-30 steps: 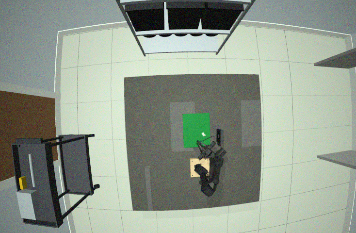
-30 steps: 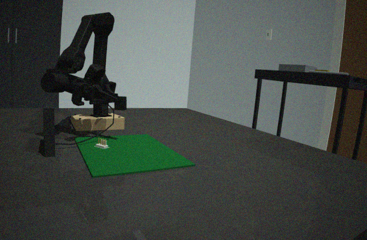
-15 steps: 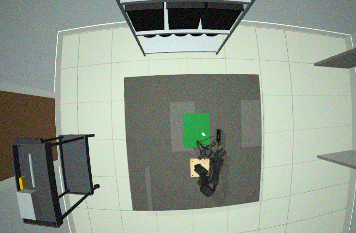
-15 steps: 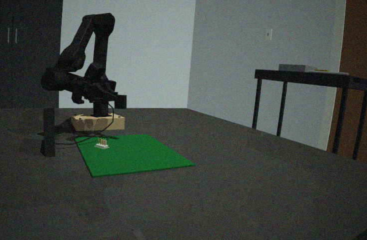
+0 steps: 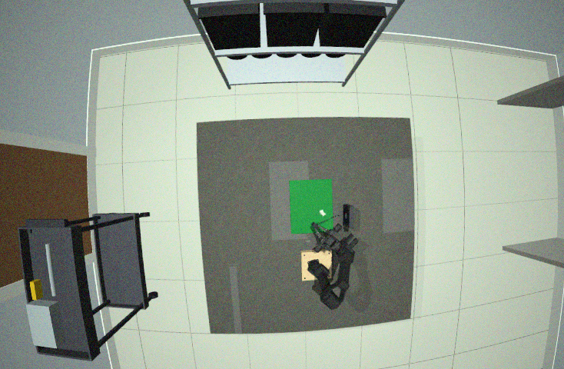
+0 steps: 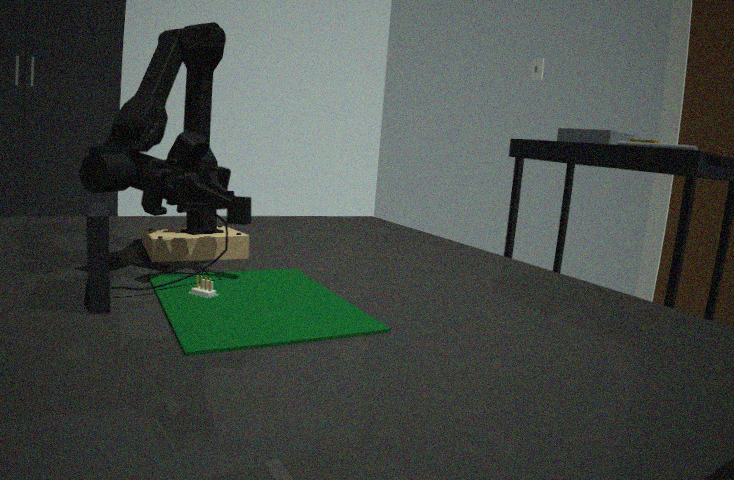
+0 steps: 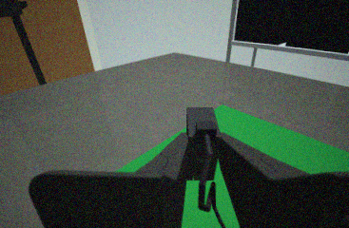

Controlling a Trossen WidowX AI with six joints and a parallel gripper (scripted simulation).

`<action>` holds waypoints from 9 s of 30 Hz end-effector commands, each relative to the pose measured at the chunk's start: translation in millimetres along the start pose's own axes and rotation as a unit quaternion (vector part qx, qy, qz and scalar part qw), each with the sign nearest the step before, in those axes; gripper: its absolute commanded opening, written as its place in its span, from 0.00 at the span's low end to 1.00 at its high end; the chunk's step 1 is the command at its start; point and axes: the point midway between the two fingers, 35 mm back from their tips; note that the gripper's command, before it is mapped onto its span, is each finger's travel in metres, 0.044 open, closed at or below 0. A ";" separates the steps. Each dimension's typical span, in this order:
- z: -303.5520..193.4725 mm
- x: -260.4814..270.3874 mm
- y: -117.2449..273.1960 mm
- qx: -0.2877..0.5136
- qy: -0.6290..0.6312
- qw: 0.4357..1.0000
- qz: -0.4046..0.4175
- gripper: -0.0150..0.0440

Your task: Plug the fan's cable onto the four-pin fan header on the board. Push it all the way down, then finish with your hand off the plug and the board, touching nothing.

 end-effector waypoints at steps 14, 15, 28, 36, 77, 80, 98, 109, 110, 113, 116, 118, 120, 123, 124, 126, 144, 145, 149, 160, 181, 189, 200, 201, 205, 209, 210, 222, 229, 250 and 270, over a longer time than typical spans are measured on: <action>-15.1 -2.5 1.3 0.000 0.001 1.000 -0.001 0.25; -15.9 -2.7 1.3 0.000 0.001 1.000 -0.001 0.25; -25.7 -4.4 0.3 0.000 0.001 1.000 -0.001 0.25; -31.8 -5.4 -0.9 0.000 0.001 1.000 -0.001 0.25; -63.5 -10.6 -7.2 0.000 0.000 1.000 -0.001 0.25; -65.8 -11.0 -7.7 0.000 0.000 1.000 -0.001 0.25; -79.9 -13.3 -10.4 0.000 0.000 1.000 -0.001 0.25; -88.7 -14.8 -12.2 0.000 0.000 1.000 -0.001 0.25; -89.4 -14.9 -12.3 0.000 0.000 1.000 -0.001 0.25; -86.0 -13.9 -11.9 -0.002 -0.004 1.000 0.000 0.25; -86.0 -13.9 -11.9 -0.002 -0.004 1.000 0.000 0.25; -86.0 -13.9 -11.9 -0.002 -0.004 1.000 0.000 0.25; -86.0 -13.9 -11.9 -0.002 -0.004 1.000 0.000 0.25; -86.0 -13.9 -11.9 -0.002 -0.004 1.000 0.000 0.25; -86.0 -13.9 -11.9 -0.002 -0.004 1.000 0.000 0.25; -86.0 -13.9 -11.9 -0.002 -0.004 1.000 0.000 0.25; -86.0 -13.9 -11.9 -0.002 -0.004 1.000 0.000 0.25; -86.0 -13.9 -11.9 -0.002 -0.004 1.000 0.000 0.25; -86.0 -13.9 -11.9 -0.002 -0.004 1.000 0.000 0.25; -86.1 -14.1 -11.8 -0.002 -0.003 1.000 0.000 0.48; -86.1 -14.1 -11.8 -0.002 -0.003 1.000 0.000 0.49; -87.1 -15.2 -14.7 0.020 -0.013 1.000 0.012 0.67; -88.3 -19.0 -25.6 0.120 -0.049 0.990 0.054 1.00; -88.1 -19.2 -26.4 0.129 -0.051 0.989 0.057 1.00; -87.0 -20.1 -29.6 0.165 -0.062 0.982 0.067 1.00; -85.2 -20.7 -32.3 0.202 -0.070 0.974 0.074 1.00; -84.7 -20.9 -32.9 0.211 -0.072 0.972 0.076 1.00; -74.2 -21.0 -38.6 0.318 -0.089 0.941 0.080 1.00; -65.0 -20.0 -40.3 0.377 -0.092 0.919 0.071 1.00; -54.3 -16.5 -37.1 0.436 -0.090 0.894 0.054 1.00; -36.8 -14.6 -39.9 0.491 -0.082 0.867 0.027 1.00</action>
Point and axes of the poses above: the point midway between the two fingers, 35 mm back from their tips, its own y axis back along the fingers, its own x axis across the jaws, z = x × y, and after that the axes turned 10 degrees about -y, right-handed
